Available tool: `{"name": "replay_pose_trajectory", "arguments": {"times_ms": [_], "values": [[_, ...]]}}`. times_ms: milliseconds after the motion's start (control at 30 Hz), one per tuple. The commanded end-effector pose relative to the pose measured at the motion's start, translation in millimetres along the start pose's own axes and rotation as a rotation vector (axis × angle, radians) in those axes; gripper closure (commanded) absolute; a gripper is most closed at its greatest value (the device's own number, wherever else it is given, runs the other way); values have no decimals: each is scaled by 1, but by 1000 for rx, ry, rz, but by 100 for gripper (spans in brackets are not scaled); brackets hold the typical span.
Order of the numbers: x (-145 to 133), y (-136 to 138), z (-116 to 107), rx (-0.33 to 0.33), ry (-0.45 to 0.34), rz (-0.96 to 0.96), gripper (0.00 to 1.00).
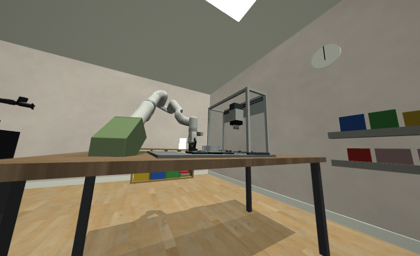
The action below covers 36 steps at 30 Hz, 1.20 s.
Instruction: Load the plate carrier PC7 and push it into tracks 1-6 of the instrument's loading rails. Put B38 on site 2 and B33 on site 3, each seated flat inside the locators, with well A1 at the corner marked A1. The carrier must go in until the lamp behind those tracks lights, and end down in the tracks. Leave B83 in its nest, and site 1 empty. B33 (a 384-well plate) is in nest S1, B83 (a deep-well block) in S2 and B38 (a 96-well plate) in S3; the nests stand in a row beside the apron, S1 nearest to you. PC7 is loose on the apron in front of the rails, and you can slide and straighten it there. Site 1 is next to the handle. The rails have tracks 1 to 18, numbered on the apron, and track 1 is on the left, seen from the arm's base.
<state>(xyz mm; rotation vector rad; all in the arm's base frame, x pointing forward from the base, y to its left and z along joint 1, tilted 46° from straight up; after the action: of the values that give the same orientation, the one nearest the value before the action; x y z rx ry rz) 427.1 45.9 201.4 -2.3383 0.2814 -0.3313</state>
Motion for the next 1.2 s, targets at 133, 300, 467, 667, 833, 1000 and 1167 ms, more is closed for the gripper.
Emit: {"name": "replay_pose_trajectory", "arguments": {"times_ms": [133,300,467,667,833,1000,1167], "values": [[9,-2,-1,0,3,-1,18],[12,-2,-1,0,3,-1,18],[17,-3,-1,0,3,-1,18],[22,-5,-1,0,3,-1,18],[26,-5,-1,0,3,-1,18],[30,-6,-1,0,3,-1,18],[35,-7,-1,0,3,-1,18]]}}
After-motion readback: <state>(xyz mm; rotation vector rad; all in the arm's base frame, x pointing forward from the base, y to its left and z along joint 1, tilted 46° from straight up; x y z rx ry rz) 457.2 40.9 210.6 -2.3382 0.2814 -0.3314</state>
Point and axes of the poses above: the point where the finger pads meet when closed, its own z axis out along the fingers, its own y axis across the jaws, x = y × z, the point moved 10 cm from there along -z, back along the fingers, and after that the axes turned 11 degrees about z, right-handed, at the moved point
